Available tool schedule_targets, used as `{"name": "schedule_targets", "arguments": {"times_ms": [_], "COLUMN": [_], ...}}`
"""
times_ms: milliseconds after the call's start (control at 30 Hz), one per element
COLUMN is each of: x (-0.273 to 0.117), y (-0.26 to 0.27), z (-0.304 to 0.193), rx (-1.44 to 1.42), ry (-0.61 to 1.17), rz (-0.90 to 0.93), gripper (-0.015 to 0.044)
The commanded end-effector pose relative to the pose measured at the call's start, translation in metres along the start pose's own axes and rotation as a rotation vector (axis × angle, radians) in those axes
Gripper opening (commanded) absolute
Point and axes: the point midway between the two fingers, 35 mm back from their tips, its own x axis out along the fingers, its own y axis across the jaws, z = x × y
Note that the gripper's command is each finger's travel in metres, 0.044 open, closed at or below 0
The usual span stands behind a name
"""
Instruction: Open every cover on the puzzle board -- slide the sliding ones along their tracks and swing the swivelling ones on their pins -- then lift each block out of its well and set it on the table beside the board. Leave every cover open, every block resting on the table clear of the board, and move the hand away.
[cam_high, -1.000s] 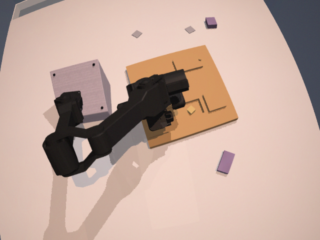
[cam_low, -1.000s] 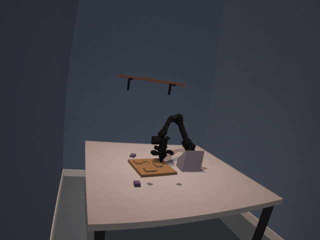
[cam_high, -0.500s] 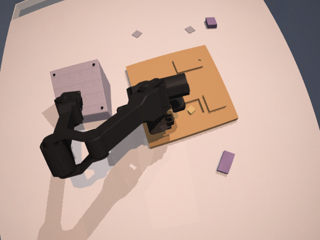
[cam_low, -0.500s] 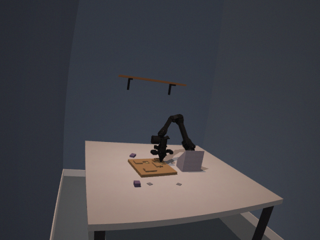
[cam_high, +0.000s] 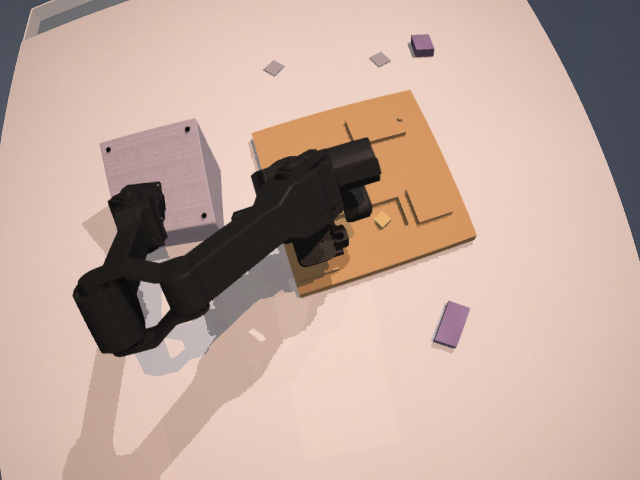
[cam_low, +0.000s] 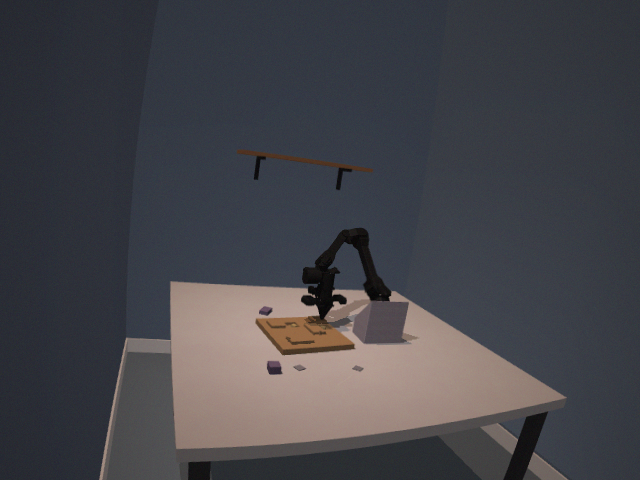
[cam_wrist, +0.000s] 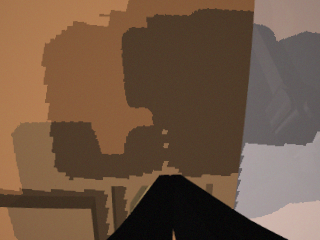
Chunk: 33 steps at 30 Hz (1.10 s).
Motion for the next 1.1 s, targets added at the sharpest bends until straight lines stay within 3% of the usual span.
{"name": "schedule_targets", "arguments": {"times_ms": [0, 700, 1067], "x": [-0.008, -0.027, -0.038], "y": [0.003, 0.000, 0.057], "z": [0.003, 0.003, -0.013], "rx": [0.013, -0.014, -0.909], "ry": [-0.003, -0.009, -0.009], "rz": [0.009, 0.000, 0.008], "gripper": [0.0000, 0.0000, 0.0000]}}
